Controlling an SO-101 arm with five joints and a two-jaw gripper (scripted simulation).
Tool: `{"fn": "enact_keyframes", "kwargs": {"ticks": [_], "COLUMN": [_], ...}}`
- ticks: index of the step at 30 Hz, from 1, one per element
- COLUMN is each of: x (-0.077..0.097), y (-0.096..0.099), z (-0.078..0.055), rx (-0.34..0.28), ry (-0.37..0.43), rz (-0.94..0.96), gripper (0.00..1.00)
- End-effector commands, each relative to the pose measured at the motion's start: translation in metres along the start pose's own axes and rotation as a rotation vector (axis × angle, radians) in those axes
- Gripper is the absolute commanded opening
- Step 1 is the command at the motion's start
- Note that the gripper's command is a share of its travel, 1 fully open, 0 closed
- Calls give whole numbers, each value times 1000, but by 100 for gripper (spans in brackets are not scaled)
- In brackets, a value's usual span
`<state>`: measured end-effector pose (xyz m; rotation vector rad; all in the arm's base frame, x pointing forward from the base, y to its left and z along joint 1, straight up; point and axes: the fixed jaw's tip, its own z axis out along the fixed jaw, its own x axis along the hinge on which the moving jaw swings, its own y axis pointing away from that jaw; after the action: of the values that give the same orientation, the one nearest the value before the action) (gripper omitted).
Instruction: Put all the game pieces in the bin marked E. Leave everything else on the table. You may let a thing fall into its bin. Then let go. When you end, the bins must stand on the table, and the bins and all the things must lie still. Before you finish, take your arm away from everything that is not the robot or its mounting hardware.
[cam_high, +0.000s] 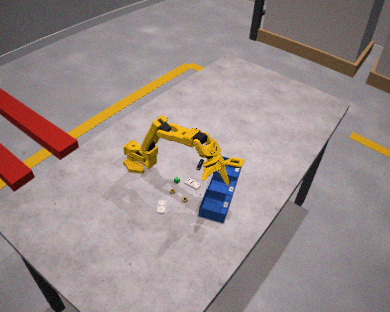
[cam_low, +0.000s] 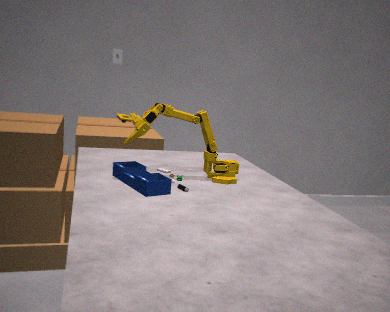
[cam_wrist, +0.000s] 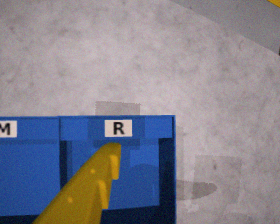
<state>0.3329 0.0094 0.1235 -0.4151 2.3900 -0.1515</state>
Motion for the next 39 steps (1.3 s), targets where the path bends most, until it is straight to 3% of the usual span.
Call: {"fn": "enact_keyframes", "kwargs": {"ticks": [1,26,39], "x": [-14,-15,3], "y": [-3,-3,3], "z": [-9,-11,12], "rx": [18,18,-14], "ry": [-65,-66,25], "rz": [-16,-16,-17], "gripper": [100,100,100]}}
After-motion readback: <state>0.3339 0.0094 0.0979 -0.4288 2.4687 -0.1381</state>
